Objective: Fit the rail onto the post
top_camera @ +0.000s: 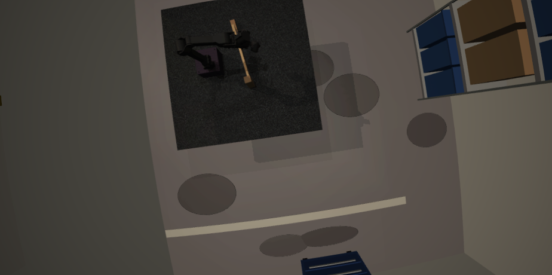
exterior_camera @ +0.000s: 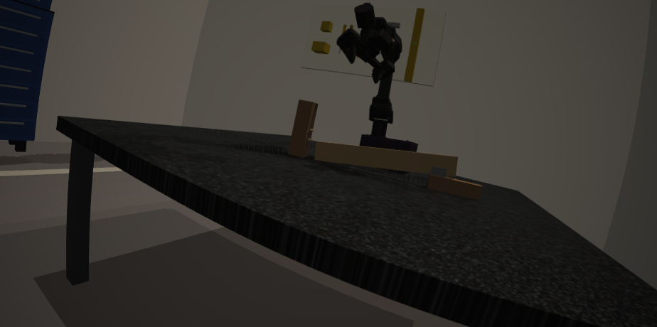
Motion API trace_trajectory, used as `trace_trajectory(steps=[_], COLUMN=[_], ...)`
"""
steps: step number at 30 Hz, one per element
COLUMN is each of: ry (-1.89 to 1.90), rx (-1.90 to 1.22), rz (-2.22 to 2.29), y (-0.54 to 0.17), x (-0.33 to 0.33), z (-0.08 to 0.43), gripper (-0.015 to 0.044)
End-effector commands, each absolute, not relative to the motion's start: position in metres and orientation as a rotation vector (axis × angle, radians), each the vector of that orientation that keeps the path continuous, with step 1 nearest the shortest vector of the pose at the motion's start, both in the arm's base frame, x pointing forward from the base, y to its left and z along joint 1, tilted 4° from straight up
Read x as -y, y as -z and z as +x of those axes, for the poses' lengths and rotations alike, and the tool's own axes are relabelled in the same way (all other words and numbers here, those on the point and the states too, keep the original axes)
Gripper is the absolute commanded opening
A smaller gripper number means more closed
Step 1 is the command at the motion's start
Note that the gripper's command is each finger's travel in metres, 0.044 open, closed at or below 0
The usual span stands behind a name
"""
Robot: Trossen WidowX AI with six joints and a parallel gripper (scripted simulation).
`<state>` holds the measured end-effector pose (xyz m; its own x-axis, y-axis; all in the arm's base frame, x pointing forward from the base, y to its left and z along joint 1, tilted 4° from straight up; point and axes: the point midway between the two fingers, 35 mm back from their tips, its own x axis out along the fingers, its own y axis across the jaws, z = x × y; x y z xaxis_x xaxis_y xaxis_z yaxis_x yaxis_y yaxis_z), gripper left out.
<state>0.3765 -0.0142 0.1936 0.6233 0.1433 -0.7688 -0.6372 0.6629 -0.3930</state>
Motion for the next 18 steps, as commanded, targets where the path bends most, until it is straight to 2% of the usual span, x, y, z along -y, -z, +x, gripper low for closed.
trace_trajectory(steps=[1, 12, 18], ry=[-0.636, -1.143, -1.185], rx=[-0.97, -1.247, -1.259], rz=[-0.921, -1.247, -1.262], y=[-0.124, -0.02, -0.015], x=[0.038, 0.074, 0.079], z=[0.356, 0.28, 0.269], gripper=[0.044, 0.044, 0.044])
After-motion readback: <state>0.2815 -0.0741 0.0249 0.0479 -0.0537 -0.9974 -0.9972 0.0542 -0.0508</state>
